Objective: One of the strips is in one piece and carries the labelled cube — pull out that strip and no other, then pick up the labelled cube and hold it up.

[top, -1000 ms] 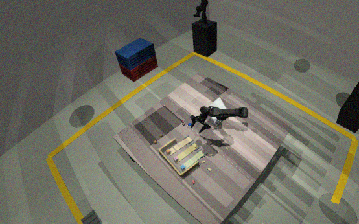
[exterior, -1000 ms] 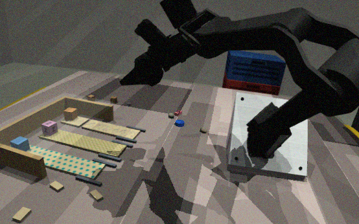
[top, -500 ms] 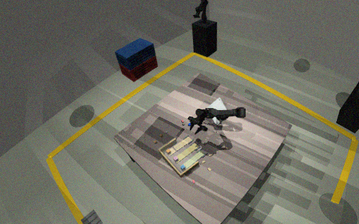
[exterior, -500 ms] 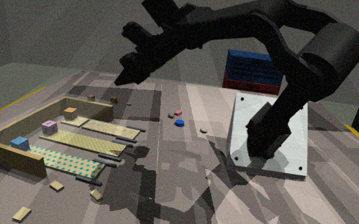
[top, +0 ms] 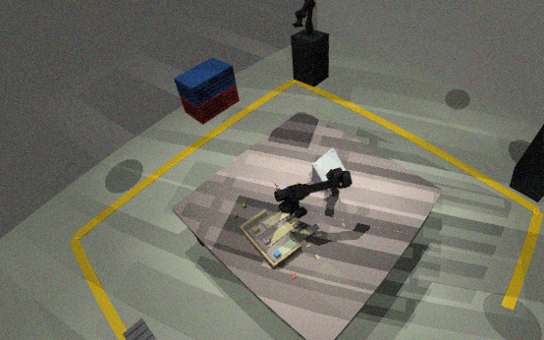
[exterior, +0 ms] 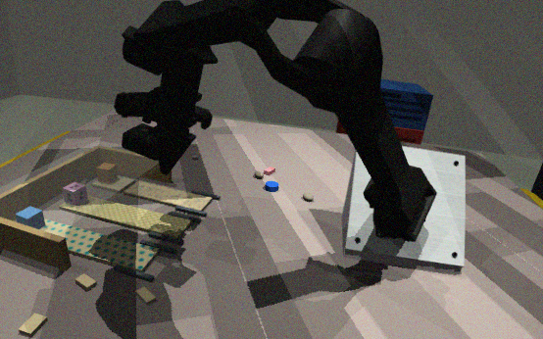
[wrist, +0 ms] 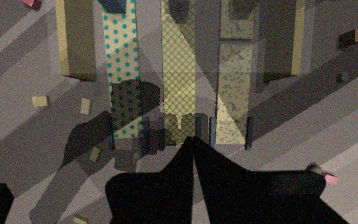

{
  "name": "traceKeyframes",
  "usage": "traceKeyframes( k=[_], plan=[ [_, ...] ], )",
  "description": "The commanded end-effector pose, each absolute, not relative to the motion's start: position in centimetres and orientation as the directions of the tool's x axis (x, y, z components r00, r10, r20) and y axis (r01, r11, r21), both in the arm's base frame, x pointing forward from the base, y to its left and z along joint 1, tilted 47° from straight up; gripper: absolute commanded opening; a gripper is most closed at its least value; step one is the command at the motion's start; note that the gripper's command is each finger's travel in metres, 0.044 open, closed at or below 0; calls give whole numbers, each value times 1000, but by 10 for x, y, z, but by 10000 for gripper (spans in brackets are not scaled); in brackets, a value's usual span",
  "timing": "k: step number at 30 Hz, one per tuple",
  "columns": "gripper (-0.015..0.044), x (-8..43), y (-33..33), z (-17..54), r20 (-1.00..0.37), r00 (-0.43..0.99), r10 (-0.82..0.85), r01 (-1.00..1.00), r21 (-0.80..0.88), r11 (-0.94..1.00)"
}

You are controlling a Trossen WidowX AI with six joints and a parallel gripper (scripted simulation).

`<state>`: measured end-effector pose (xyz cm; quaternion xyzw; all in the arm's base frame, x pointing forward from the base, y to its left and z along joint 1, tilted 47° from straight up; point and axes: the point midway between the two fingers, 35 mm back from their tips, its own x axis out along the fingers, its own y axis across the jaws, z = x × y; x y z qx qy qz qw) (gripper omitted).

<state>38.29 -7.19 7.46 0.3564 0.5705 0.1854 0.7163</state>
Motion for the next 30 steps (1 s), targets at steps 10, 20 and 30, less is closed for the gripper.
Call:
traceKeyframes(
  k=[10, 20, 30],
  plan=[
    [0, 384, -45, 66, -694, 99, 713, 129, 720, 682],
    [0, 387, -33, 54, -694, 99, 713, 129, 719, 682],
    [0, 388, -21, 43, -694, 99, 713, 129, 720, 682]
  ],
)
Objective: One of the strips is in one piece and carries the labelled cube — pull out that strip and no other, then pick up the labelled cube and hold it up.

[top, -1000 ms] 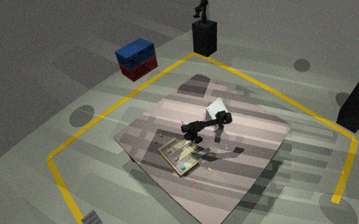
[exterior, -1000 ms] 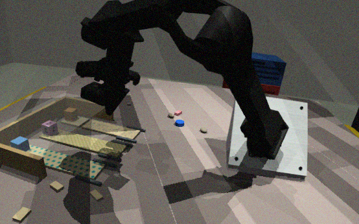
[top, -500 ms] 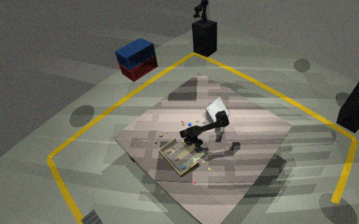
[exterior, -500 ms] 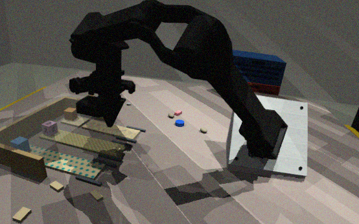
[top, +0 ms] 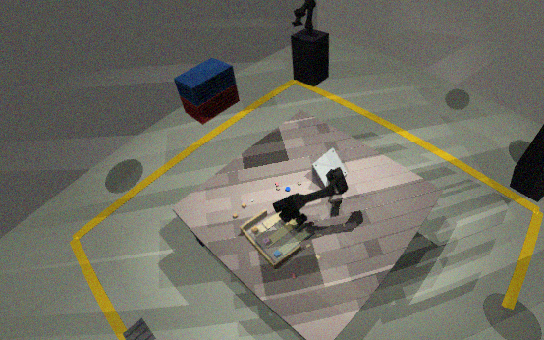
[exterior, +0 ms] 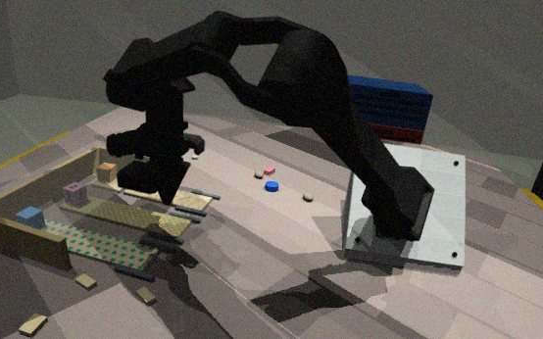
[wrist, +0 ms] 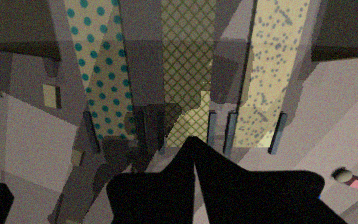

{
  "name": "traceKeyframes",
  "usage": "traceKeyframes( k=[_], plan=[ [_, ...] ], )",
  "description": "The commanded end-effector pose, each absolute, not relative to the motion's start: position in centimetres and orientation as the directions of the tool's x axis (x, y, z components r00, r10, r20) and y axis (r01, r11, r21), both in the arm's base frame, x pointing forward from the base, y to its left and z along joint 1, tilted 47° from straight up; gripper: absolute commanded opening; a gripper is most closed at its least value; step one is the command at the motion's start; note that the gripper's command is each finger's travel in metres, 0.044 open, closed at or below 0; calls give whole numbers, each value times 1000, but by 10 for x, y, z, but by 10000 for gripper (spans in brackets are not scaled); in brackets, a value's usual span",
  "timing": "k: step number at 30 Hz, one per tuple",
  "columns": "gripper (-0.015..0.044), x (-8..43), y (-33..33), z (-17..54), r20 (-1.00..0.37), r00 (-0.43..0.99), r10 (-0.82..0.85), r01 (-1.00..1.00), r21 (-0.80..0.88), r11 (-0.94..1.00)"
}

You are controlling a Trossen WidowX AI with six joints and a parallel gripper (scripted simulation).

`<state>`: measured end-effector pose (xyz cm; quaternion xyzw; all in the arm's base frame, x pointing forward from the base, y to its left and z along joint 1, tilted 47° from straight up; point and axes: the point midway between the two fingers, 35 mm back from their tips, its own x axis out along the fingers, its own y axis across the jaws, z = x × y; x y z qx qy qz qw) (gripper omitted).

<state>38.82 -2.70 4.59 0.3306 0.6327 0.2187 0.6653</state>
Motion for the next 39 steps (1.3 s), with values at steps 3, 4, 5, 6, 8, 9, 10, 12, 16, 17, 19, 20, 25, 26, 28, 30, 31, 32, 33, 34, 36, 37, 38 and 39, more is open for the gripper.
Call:
traceKeyframes(
  k=[3, 4, 5, 6, 8, 9, 10, 12, 16, 17, 19, 20, 25, 26, 28, 30, 31, 32, 33, 34, 36, 37, 38, 39],
  plan=[
    [0, 388, -17, 39, -694, 99, 713, 129, 720, 682],
    [0, 388, -16, 38, -693, 99, 714, 129, 720, 682],
    [0, 388, -15, 37, -693, 99, 714, 129, 720, 682],
    [0, 388, -14, 36, -693, 99, 714, 129, 720, 682],
    [0, 388, -11, 34, -693, 99, 714, 129, 720, 681],
    [0, 388, -10, 33, -693, 99, 714, 129, 721, 681],
    [0, 388, -9, 31, -693, 99, 714, 129, 721, 681],
    [0, 388, -6, 29, -693, 99, 714, 129, 721, 681],
    [0, 387, -1, 25, -692, 99, 715, 128, 722, 680],
    [0, 387, 0, 24, -692, 99, 715, 128, 722, 680],
    [0, 386, 2, 22, -691, 99, 716, 128, 722, 680],
    [0, 386, 3, 21, -691, 99, 716, 128, 722, 680],
    [0, 386, 4, 20, -691, 99, 716, 128, 722, 680],
    [0, 386, 4, 20, -691, 99, 716, 128, 722, 680],
    [0, 386, 4, 20, -691, 99, 716, 128, 722, 680],
    [0, 386, 4, 20, -691, 99, 716, 128, 722, 680],
    [0, 386, 4, 20, -691, 99, 716, 128, 722, 680],
    [0, 386, 4, 20, -691, 99, 716, 128, 722, 680],
    [0, 386, 4, 20, -691, 99, 716, 128, 722, 680],
    [0, 386, 4, 20, -691, 99, 716, 128, 722, 680],
    [0, 386, 4, 20, -691, 99, 716, 128, 722, 680],
    [0, 386, 4, 20, -691, 99, 716, 128, 722, 680],
    [0, 386, 4, 20, -691, 99, 716, 128, 722, 680],
    [0, 386, 5, 20, -691, 99, 716, 128, 722, 680]
  ],
)
